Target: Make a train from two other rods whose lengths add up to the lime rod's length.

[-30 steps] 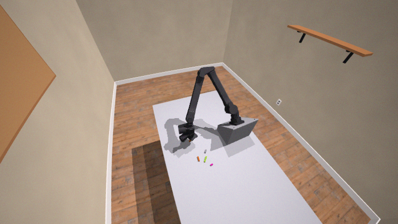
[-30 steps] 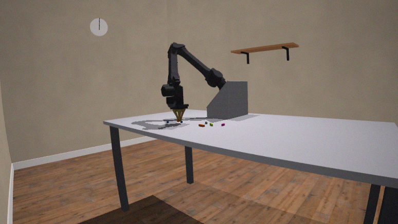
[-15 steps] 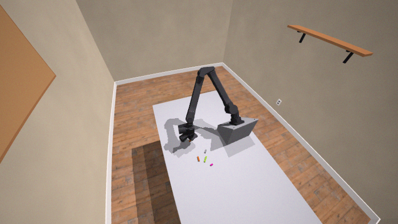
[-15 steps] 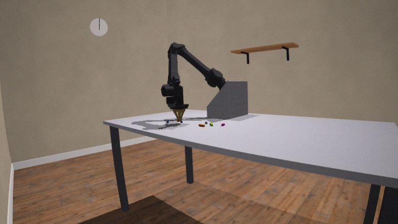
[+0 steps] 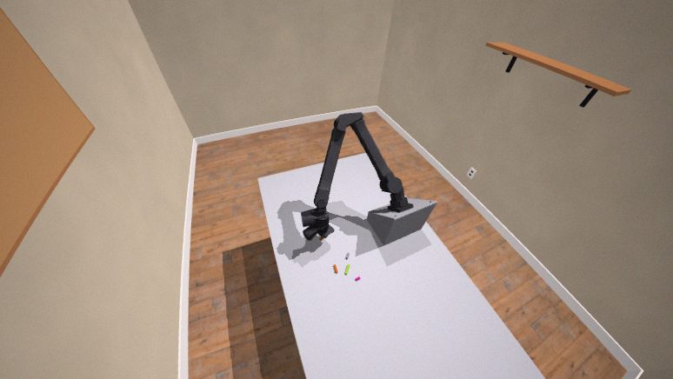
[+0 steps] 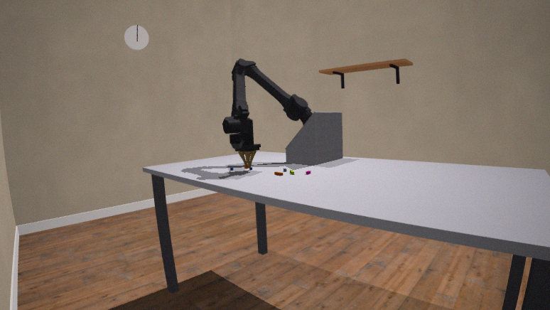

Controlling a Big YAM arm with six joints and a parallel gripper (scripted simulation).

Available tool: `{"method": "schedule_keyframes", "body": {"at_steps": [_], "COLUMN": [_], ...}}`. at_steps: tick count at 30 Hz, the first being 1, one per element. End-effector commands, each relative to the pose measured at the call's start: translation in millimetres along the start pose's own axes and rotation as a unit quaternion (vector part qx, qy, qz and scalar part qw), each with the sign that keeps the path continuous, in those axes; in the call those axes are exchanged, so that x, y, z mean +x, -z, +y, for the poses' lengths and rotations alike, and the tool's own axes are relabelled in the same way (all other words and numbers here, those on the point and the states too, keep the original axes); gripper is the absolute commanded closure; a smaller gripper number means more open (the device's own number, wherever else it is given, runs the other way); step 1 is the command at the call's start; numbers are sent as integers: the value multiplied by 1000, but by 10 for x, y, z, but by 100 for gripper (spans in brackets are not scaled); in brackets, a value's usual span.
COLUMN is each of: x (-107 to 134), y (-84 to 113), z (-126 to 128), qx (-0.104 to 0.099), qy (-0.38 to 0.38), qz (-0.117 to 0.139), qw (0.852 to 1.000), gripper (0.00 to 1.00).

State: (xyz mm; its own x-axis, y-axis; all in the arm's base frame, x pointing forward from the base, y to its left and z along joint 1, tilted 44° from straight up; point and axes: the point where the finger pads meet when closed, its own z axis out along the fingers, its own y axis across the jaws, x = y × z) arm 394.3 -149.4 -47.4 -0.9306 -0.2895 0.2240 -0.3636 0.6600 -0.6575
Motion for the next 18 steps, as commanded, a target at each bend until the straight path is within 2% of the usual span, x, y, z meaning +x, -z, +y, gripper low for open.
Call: {"method": "schedule_keyframes", "body": {"at_steps": [1, 18], "x": [-99, -115], "y": [44, 47], "z": [-20, -9], "qx": [3, 3], "qy": [7, 9], "qz": [-10, -11], "qw": [1000, 1000], "gripper": [95, 95]}}
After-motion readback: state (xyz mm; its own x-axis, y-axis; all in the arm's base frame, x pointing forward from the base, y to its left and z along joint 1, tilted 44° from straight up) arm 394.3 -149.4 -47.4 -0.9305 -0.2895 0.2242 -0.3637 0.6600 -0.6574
